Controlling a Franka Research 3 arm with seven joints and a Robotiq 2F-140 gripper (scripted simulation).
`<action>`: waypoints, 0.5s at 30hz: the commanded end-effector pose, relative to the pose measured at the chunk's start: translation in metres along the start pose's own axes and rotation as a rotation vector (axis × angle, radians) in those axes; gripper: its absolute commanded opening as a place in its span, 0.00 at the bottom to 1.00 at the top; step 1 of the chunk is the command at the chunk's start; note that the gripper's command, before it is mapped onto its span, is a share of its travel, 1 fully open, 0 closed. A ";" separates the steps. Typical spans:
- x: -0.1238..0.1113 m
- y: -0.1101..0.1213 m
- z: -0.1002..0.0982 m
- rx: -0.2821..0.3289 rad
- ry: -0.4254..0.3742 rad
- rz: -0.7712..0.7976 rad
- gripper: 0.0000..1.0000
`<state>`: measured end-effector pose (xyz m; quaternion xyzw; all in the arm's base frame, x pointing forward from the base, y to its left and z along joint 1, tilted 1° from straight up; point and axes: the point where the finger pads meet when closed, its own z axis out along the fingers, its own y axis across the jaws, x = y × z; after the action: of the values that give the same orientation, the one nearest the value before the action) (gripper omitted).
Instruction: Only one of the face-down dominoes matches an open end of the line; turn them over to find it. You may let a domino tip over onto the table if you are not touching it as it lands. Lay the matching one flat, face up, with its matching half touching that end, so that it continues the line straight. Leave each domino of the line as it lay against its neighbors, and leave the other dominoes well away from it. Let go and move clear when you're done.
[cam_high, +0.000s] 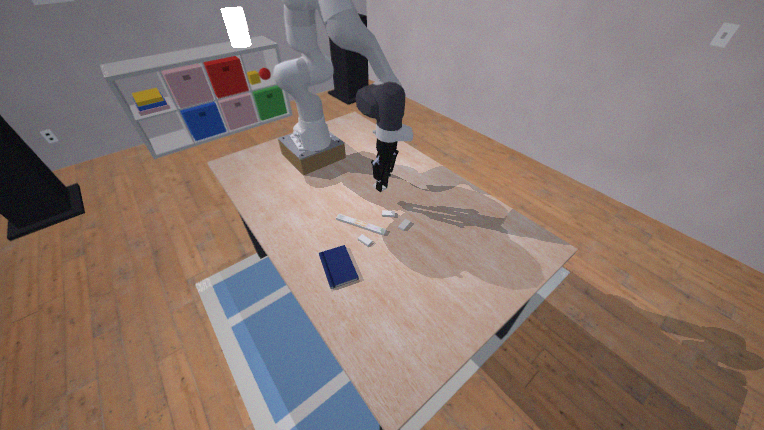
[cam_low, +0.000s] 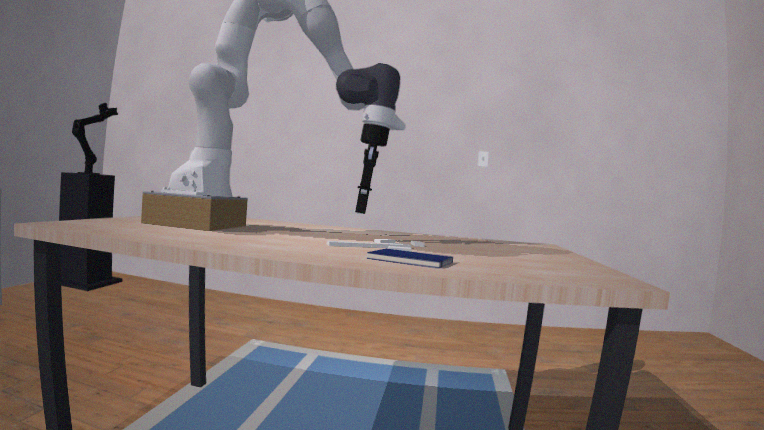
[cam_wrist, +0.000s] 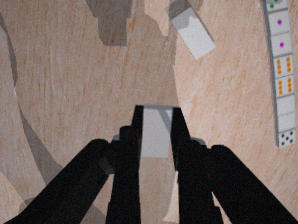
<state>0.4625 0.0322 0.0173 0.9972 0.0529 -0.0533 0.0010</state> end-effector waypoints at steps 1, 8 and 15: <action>-0.013 -0.001 -0.017 0.006 -0.032 -0.010 0.22; -0.015 -0.001 -0.038 0.006 -0.032 -0.010 0.22; -0.016 -0.001 -0.045 0.006 -0.032 -0.010 0.22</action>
<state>0.4570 0.0312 0.0631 0.9967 0.0536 -0.0609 0.0008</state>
